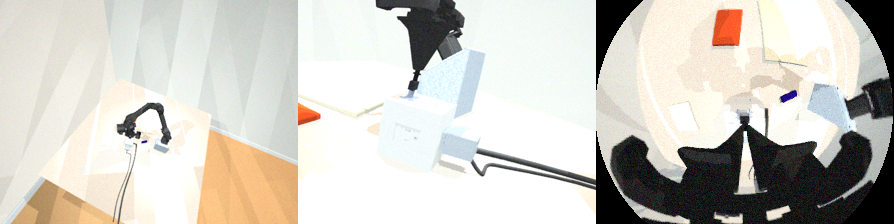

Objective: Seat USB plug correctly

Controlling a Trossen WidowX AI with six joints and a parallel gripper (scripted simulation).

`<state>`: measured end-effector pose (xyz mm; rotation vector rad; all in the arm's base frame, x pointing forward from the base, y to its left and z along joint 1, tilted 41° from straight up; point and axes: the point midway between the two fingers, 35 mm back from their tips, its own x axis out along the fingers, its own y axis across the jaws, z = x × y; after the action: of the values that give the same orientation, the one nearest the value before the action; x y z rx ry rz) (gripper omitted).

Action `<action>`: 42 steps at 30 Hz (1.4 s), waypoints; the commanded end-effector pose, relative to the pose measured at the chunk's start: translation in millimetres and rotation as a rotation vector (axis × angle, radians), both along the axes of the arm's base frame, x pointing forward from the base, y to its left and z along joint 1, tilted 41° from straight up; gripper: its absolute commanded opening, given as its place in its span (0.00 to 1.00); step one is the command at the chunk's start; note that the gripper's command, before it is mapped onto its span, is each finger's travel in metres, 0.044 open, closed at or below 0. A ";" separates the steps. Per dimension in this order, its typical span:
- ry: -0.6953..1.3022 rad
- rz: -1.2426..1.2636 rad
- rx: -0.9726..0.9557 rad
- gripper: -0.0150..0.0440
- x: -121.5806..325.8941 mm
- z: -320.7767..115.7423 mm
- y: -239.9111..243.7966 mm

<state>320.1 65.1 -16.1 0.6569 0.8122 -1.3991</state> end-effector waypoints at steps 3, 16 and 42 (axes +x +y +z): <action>0.004 0.004 0.000 0.25 -0.2 -1.3 -0.8; 0.004 0.004 0.000 0.25 -0.2 -2.5 -1.8; 0.004 0.004 0.000 0.25 -0.2 -4.9 -3.8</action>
<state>319.9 62.1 -20.2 0.6582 0.8144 -1.3996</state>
